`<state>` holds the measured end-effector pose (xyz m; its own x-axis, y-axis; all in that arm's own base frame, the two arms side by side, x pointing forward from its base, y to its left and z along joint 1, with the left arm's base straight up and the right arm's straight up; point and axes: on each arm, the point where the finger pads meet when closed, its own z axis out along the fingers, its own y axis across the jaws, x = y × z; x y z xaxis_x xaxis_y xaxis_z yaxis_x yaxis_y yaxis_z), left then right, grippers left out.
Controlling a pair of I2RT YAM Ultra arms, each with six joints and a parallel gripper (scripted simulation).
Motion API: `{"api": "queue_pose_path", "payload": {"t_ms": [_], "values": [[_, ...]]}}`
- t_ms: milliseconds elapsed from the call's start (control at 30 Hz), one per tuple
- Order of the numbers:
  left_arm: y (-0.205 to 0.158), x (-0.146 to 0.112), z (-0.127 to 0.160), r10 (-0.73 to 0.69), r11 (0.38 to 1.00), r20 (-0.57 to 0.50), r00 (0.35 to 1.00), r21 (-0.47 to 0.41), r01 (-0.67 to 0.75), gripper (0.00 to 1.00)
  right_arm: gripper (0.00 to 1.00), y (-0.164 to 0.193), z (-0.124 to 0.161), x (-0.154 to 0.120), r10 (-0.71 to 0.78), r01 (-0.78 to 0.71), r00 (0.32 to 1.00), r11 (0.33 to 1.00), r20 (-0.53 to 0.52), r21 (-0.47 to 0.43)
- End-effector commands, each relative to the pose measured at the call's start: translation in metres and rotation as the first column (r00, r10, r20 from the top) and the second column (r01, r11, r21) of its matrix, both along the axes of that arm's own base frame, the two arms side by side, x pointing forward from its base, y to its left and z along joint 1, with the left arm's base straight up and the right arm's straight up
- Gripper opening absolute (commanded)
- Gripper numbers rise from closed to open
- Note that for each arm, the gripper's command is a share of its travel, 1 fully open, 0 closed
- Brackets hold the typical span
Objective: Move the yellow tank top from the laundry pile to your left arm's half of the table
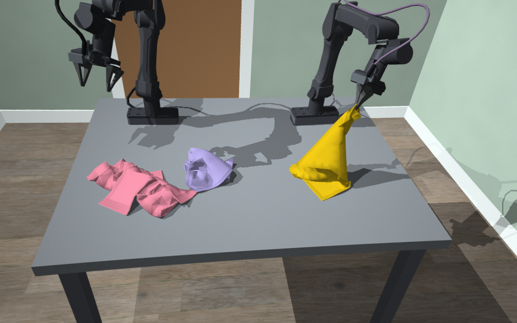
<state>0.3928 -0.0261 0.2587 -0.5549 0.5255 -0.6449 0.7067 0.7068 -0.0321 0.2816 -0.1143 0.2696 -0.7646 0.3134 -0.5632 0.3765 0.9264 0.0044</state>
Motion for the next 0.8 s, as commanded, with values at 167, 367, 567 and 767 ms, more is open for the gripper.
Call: {"api": "queue_pose_path", "payload": {"t_ms": [167,367,567,767], "values": [[-0.002,0.012,-0.03,0.011,0.999,-0.045,0.999,0.039,-0.009,0.0,0.92,-0.002,0.014,-0.001,-0.006,0.007,0.999,1.0,0.034,-0.019],[-0.002,0.016,-0.047,0.017,0.996,-0.07,0.997,0.084,-0.012,0.0,0.92,-0.002,0.014,-0.001,-0.006,0.007,0.999,1.0,0.034,-0.019],[-0.003,0.018,-0.073,0.022,0.994,-0.122,0.992,0.112,-0.008,0.0,0.92,-0.002,0.014,-0.001,-0.006,0.007,0.999,1.0,0.034,-0.019],[-0.003,0.018,-0.101,0.03,0.988,-0.176,0.984,0.154,-0.003,0.0,0.92,-0.002,0.014,-0.001,-0.006,0.007,0.999,1.0,0.034,-0.019]]}}
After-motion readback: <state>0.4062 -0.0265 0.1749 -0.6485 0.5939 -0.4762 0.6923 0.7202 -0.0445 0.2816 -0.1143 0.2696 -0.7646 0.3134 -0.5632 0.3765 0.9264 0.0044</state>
